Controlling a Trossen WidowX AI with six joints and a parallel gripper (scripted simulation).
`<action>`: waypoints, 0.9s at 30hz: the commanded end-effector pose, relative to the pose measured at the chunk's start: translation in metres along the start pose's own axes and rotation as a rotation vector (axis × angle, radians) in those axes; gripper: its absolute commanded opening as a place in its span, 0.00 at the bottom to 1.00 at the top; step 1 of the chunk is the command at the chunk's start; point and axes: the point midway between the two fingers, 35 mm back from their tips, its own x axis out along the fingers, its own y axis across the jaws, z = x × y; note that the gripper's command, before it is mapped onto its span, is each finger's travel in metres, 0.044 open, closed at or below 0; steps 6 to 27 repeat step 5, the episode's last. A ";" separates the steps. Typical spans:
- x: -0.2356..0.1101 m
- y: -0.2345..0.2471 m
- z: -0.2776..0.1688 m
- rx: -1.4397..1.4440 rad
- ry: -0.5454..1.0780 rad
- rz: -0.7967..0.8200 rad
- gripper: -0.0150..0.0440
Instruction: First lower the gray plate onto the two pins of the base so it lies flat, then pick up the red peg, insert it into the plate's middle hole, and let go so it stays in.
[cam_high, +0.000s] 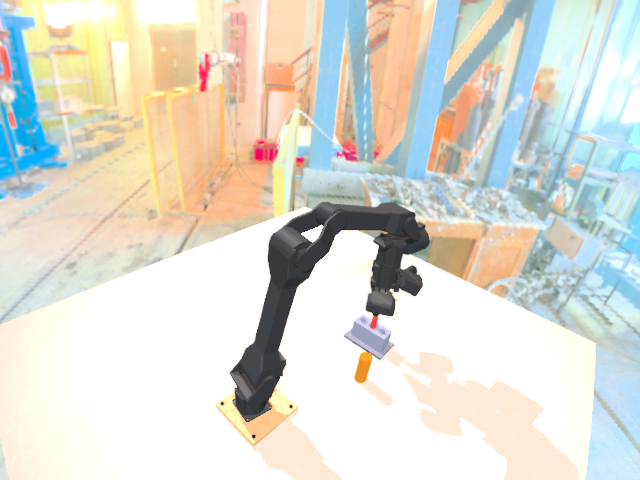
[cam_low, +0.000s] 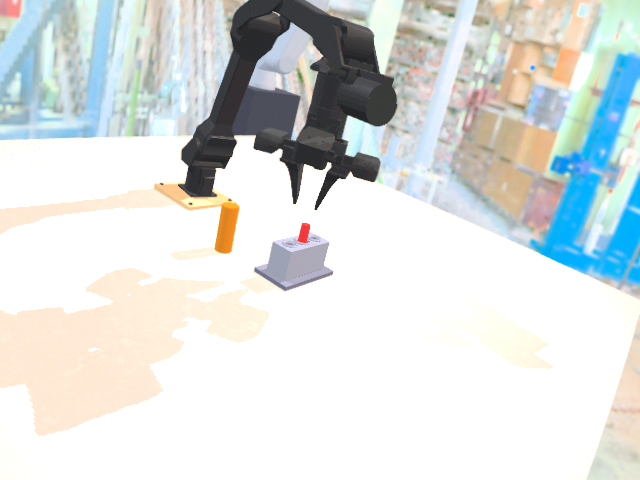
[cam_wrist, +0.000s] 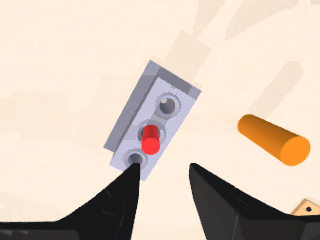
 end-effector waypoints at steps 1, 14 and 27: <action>-0.004 0.000 0.000 -0.006 -0.001 0.006 0.51; -0.006 -0.001 0.000 -0.006 -0.001 0.006 0.51; -0.006 -0.001 0.000 -0.006 -0.001 0.006 0.51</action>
